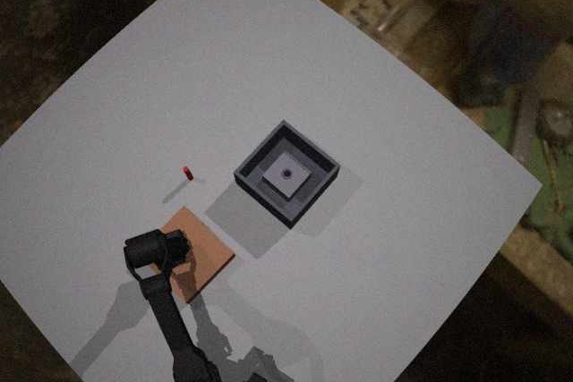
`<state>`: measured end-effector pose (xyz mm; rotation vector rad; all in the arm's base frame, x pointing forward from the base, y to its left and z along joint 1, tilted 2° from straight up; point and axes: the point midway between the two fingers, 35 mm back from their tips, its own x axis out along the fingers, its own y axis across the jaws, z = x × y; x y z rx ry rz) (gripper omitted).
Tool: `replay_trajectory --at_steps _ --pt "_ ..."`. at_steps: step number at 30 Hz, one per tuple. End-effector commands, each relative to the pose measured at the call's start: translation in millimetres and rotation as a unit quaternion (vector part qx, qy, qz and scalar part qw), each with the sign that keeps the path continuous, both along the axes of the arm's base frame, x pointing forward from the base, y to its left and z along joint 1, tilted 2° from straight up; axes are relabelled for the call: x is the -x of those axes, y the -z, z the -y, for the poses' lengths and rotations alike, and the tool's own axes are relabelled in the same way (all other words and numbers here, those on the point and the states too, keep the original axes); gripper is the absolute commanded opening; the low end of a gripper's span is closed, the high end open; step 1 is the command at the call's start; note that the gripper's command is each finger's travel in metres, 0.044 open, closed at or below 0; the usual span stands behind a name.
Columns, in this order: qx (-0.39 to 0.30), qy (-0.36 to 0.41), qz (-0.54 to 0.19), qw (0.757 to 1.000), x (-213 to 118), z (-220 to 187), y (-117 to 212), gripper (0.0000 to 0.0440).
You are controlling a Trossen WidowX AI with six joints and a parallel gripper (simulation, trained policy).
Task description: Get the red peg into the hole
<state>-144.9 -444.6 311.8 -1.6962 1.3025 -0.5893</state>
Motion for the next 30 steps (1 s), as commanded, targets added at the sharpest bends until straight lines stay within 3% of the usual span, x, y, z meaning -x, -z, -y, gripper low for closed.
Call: replay_trajectory --at_steps 1,4,15,30 --pt "-0.004 -0.003 0.007 1.000 -5 1 0 0.0417" --pt "-0.033 -0.010 0.043 0.998 -25 5 6 0.0440" --pt "-0.164 -0.005 0.175 0.971 -110 20 35 0.0440" --pt "-0.360 0.039 0.302 0.882 -242 -5 75 0.0440"
